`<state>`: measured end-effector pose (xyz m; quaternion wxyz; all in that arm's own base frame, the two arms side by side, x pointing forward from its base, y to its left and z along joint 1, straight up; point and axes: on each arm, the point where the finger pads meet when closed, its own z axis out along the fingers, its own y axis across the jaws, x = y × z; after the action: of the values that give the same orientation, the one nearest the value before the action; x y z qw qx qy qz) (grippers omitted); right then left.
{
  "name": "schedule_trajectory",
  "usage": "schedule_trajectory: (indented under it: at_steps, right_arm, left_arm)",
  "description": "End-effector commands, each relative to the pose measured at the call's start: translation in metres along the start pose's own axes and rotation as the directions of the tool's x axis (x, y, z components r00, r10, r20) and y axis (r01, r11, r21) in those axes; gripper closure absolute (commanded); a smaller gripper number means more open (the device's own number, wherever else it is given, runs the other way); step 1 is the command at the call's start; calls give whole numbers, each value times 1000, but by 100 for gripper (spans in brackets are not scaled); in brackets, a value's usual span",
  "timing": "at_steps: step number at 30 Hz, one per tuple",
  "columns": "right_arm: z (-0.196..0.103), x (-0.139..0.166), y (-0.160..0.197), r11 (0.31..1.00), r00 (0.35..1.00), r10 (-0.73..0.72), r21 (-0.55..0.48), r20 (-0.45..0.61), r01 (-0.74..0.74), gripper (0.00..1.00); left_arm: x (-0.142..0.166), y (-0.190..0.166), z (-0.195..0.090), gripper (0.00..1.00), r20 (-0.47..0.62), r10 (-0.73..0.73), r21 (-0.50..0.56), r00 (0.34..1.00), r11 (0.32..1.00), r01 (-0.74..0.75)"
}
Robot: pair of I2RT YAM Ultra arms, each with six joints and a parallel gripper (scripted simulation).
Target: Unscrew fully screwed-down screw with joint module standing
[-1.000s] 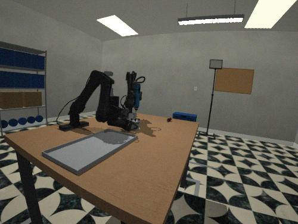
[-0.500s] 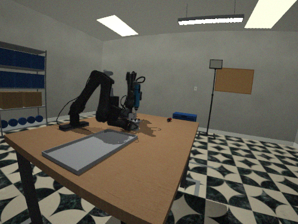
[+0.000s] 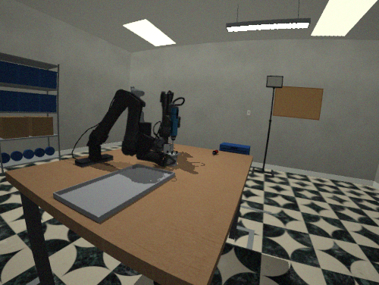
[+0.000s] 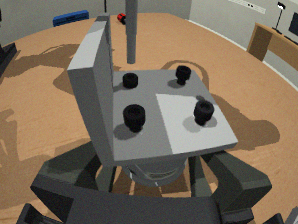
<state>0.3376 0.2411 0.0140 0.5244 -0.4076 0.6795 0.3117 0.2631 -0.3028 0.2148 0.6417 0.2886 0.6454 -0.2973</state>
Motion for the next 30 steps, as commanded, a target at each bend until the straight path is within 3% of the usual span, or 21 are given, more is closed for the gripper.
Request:
schedule_trajectory:
  at_steps: [1, 30]
  right_arm:
    - [8, 3, 1, 1000, 1000, 1, -16, -6, -1, 41]
    - [8, 3, 1, 1000, 1000, 1, -16, -6, -1, 41]
  left_arm:
    - [-35, 0, 0, 58, 114, -9, -3, 993, 1000, 10]
    - [-33, -1, 0, 58, 107, -9, -1, 994, 1000, 10]
